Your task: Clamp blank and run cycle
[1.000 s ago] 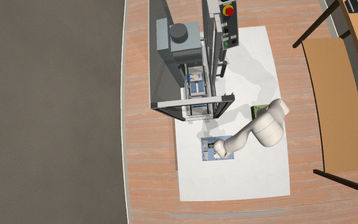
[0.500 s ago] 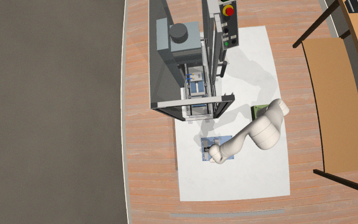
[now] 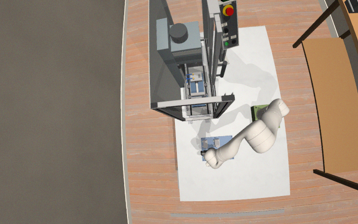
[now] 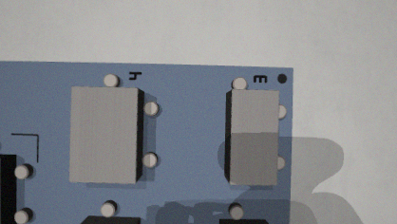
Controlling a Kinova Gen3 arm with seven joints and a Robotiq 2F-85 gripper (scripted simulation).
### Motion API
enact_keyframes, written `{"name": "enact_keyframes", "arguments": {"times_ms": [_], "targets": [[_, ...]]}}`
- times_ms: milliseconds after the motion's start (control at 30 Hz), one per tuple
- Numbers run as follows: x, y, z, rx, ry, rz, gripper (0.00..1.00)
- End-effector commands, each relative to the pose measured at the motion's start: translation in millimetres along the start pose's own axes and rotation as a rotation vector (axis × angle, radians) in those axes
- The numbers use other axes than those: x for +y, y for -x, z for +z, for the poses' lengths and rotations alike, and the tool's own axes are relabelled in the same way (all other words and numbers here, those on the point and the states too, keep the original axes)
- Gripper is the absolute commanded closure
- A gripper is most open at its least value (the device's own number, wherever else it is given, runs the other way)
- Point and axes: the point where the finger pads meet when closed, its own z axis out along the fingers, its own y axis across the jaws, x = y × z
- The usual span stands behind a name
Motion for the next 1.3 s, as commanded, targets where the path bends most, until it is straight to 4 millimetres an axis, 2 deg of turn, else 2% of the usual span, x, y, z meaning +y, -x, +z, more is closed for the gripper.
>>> {"name": "enact_keyframes", "arguments": {"times_ms": [0,367,533,933,1100,1267], "targets": [[17,-22,2,0.003,-0.006,0.012,0.0],[17,-22,2,0.003,-0.006,0.012,0.0],[40,-45,2,0.003,-0.006,0.012,0.0],[40,-45,2,0.003,-0.006,0.012,0.0],[41,-43,31,0.003,-0.006,0.012,0.0],[41,-43,31,0.003,-0.006,0.012,0.0]]}}
